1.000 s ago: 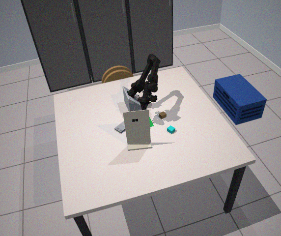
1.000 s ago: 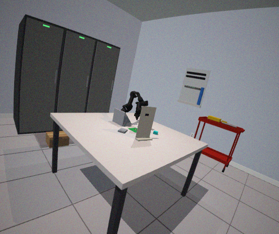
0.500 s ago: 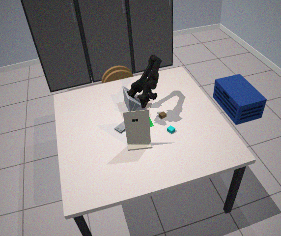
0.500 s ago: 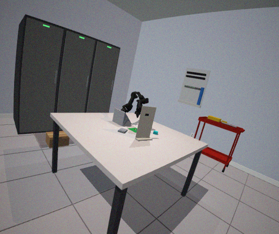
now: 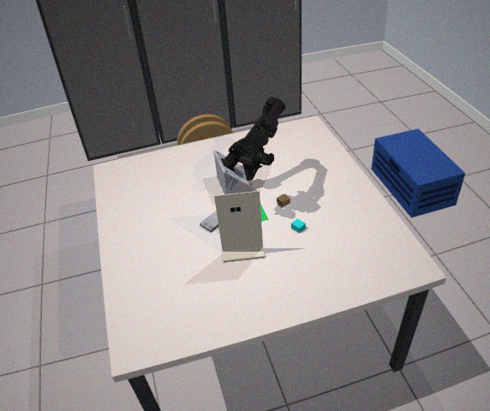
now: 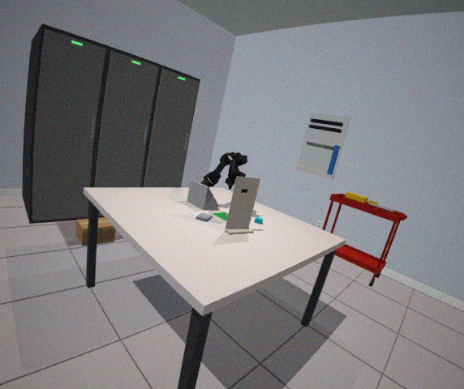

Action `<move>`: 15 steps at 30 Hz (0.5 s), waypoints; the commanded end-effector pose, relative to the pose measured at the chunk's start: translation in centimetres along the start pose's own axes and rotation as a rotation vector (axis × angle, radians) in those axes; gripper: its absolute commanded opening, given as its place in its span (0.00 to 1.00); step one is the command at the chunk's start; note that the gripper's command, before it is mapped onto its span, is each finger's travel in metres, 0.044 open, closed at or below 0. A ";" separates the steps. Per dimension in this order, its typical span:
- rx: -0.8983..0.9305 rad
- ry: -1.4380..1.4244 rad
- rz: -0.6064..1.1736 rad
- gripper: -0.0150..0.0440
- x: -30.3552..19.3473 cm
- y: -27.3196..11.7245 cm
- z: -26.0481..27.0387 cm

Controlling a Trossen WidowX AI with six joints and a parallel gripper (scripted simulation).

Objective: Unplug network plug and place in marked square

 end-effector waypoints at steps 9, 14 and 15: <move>0.003 -0.001 -0.020 0.52 0.2 -3.1 -1.7; 0.003 -0.001 -0.022 0.61 0.2 -3.5 -1.8; 0.003 -0.001 -0.022 0.65 0.2 -3.5 -1.8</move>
Point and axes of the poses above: the point midway between the two fingers, 35 mm back from their tips, its own y axis out along the fingers, its own z axis across the jaws, x = y × z, the point moved 7 cm from there along -y, back along the fingers, and after that the axes turned 13 degrees about y, right-handed, at the moved point
